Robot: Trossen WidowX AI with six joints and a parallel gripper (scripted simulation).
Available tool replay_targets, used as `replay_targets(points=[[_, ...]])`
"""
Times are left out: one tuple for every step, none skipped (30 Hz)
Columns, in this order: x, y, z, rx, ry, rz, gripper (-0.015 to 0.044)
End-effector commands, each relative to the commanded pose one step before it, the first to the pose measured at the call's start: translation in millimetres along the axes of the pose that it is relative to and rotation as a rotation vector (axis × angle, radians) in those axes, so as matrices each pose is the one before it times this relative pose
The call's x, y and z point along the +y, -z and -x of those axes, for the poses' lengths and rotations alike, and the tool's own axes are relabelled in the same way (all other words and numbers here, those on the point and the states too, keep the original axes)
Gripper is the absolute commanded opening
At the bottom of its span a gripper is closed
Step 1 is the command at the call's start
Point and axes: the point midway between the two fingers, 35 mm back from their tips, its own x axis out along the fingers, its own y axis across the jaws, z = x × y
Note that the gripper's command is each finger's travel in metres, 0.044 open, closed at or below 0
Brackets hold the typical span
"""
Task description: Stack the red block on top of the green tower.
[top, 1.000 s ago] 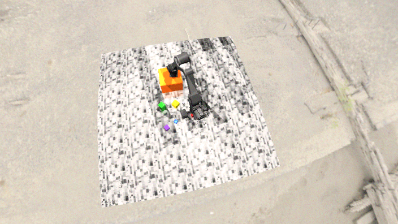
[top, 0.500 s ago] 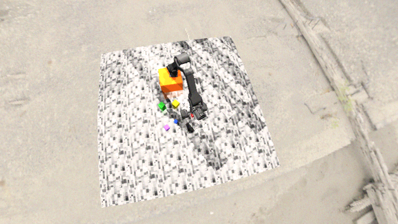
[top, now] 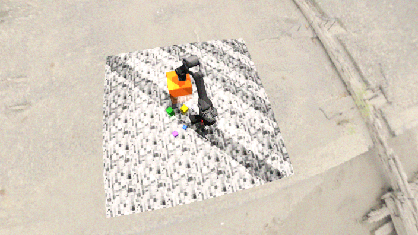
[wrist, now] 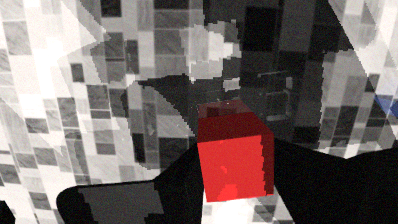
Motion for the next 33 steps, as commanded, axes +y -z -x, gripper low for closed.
replay_targets(points=[[-0.06,-0.6,8.48,-0.00138,0.00184,-0.0014,0.0],[0.03,-0.11,3.84,-0.00004,0.0,0.0,0.0],[0.03,-0.09,4.61,-0.00004,0.0,0.0,0.0],[0.02,-0.05,4.67,-0.00003,0.0,0.0,0.0],[0.02,-0.01,5.66,-0.00004,0.0,0.0,0.0],[0.01,0.02,5.58,-0.00003,0.00001,0.0,0.0],[0.01,0.01,4.89,-0.00003,0.00001,0.0,0.0],[0.0,0.0,4.55,-0.00003,0.00001,0.0,0.0],[0.0,-0.02,4.57,-0.00003,0.00001,0.0,0.0],[0.0,-0.03,4.77,-0.00003,0.00001,0.0,0.0],[0.0,-0.03,4.95,-0.00003,0.00001,0.0,0.0],[0.0,-0.03,5.04,-0.00003,0.00001,0.0,0.0],[0.0,-0.03,5.02,-0.00003,0.00001,0.0,0.0],[0.0,-0.03,4.93,-0.00003,0.00001,0.0,0.0],[0.0,-0.03,4.88,-0.00003,0.00001,0.0,0.0],[0.0,-0.03,4.89,-0.00002,0.00001,0.0,0.0],[0.0,-0.02,4.9,-0.00002,0.00001,0.0,0.0],[0.0,-0.02,4.89,-0.00002,0.00001,0.0,0.0],[0.0,-0.02,4.9,-0.00002,0.00001,0.0,0.0],[0.0,-0.02,4.92,-0.00002,0.00001,0.0,0.0],[0.0,-0.02,4.94,-0.00002,0.00001,0.0,0.0],[0.0,0.0,4.23,-0.00001,0.00001,0.0,0.0],[-0.01,0.04,3.43,-0.00001,0.00001,0.0,0.0],[-0.01,0.05,2.25,0.0,0.0,0.0,0.0],[0.0,0.02,0.79,0.0,0.0,0.0,0.0],[0.0,0.0,0.0,0.0,0.0,0.0,0.0],[0.0,0.0,0.0,0.0,0.0,0.0,0.0],[0.61,-1.28,-3.92,-0.00404,-0.00242,-0.0028,0.0],[0.0,0.0,1.69,0.00169,0.00101,0.0012,0.0],[0.0,0.02,1.69,0.00169,0.00101,0.0012,0.0],[0.0,0.01,0.57,0.00056,0.00034,0.0004,0.0],[-1.01,0.15,0.05,-0.00004,0.00009,0.0,0.0],[-3.03,0.46,0.14,-0.00013,0.00027,0.0,0.0]])
